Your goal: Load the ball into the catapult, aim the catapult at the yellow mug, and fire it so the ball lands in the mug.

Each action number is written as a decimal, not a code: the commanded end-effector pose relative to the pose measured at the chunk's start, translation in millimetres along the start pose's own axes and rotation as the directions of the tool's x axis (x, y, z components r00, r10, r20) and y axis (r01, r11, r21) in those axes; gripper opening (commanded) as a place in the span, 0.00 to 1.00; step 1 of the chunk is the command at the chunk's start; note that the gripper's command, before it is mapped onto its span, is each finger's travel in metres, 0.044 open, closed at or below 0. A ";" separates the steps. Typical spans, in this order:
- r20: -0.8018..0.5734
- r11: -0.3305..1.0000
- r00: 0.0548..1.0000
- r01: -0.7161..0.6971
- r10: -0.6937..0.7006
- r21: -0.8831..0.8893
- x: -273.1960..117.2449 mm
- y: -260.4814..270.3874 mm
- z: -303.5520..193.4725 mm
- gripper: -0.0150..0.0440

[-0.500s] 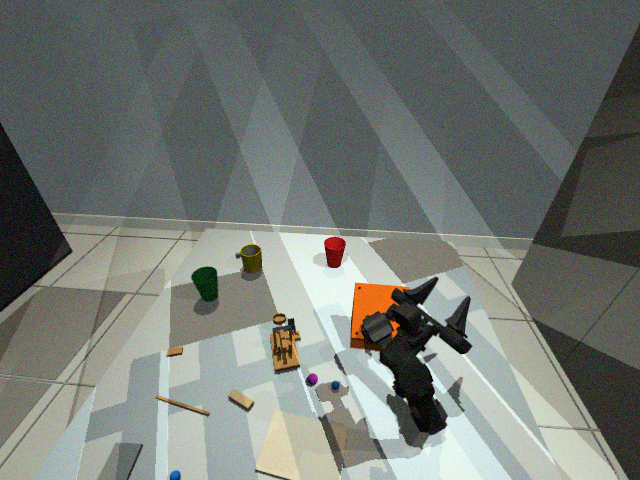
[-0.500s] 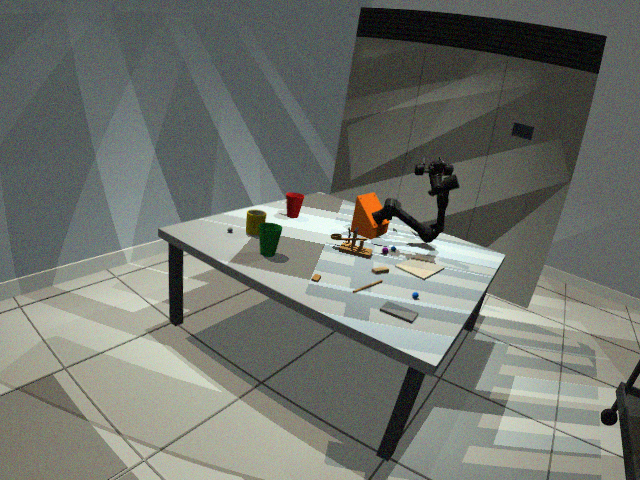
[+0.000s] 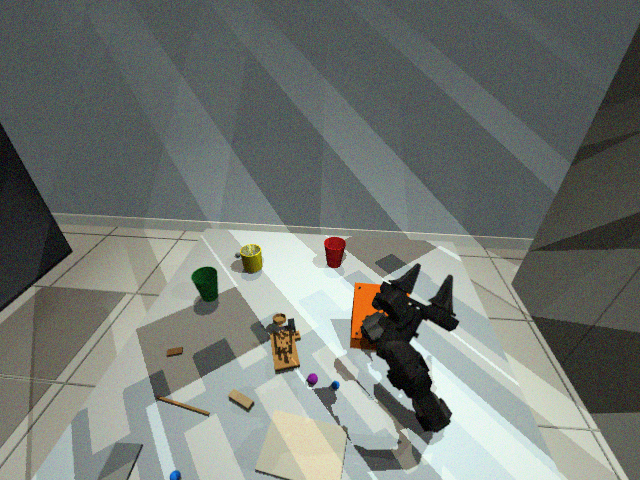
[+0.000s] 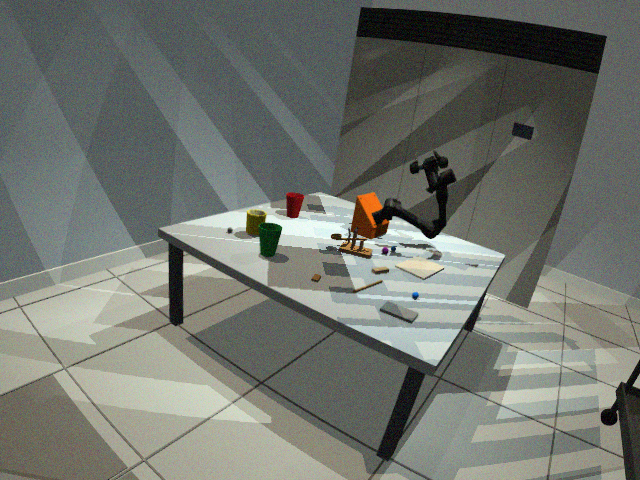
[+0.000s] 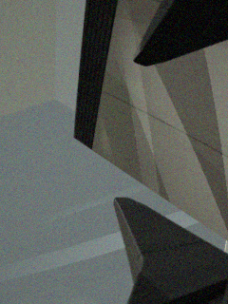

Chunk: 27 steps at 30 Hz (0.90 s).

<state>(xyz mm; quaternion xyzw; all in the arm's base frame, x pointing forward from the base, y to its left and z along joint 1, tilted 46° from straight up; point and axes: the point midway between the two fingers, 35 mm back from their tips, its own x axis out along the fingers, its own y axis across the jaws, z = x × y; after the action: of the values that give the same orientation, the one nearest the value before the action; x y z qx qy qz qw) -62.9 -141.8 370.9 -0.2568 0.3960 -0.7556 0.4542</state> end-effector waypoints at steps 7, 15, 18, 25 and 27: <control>0.122 0.957 0.975 -0.150 0.184 -0.247 7.2 37.2 40.7 1.00; 0.193 0.860 0.916 -0.236 0.352 -0.452 5.6 74.3 70.0 1.00; 0.211 0.812 0.884 -0.257 0.417 -0.525 3.1 89.2 79.6 1.00; 0.234 0.679 0.793 -0.281 0.563 -0.679 -6.6 124.4 98.6 1.00; 0.235 0.636 0.763 -0.281 0.603 -0.719 -10.2 134.5 103.1 1.00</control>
<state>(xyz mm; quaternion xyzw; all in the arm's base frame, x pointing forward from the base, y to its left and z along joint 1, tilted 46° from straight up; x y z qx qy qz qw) 70.6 -205.8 321.6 -0.4414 0.5589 -0.3901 0.5837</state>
